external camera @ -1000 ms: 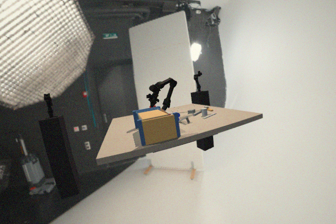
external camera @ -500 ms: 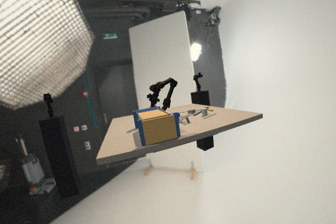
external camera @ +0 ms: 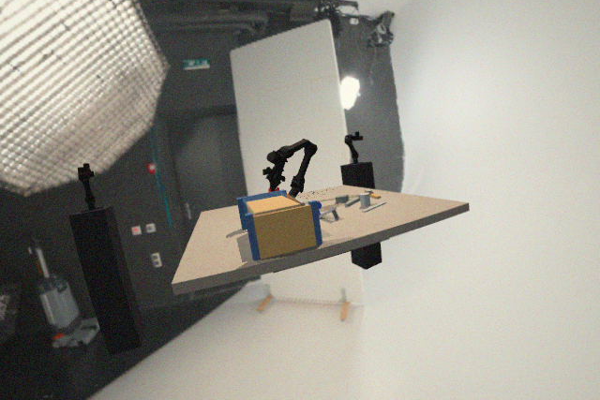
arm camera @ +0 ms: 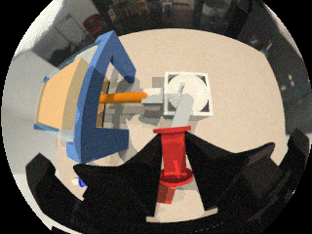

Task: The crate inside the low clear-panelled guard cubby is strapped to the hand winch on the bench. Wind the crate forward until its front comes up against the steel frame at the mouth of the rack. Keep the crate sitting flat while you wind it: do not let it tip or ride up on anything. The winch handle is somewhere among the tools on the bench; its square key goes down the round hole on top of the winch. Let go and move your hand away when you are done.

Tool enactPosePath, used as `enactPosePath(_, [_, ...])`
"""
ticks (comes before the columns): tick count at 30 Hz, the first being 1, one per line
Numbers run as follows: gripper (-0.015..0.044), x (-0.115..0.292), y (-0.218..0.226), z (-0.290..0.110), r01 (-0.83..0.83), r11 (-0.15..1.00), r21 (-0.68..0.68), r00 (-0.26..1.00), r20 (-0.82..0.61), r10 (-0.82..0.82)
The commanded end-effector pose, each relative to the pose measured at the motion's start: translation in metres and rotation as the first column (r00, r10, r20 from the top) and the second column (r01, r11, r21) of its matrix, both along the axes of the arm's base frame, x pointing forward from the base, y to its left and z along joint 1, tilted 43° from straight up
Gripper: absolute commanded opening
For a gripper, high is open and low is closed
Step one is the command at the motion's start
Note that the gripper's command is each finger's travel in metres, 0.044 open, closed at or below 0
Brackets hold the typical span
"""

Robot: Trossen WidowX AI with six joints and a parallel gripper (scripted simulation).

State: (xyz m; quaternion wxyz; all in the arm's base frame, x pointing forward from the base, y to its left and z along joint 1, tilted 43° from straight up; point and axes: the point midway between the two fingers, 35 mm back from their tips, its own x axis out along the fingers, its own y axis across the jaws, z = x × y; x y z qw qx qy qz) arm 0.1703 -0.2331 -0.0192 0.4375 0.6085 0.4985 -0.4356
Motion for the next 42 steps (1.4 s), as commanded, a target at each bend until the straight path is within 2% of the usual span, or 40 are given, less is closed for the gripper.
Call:
enactPosePath(1, [0.0,-0.016,0.017,-0.007,0.001,0.999,0.055,0.999,-0.037,0.002])
enactPosePath(42, [0.0,-0.058,0.021,-0.011,0.001,0.999,0.054,0.999,-0.04,0.001])
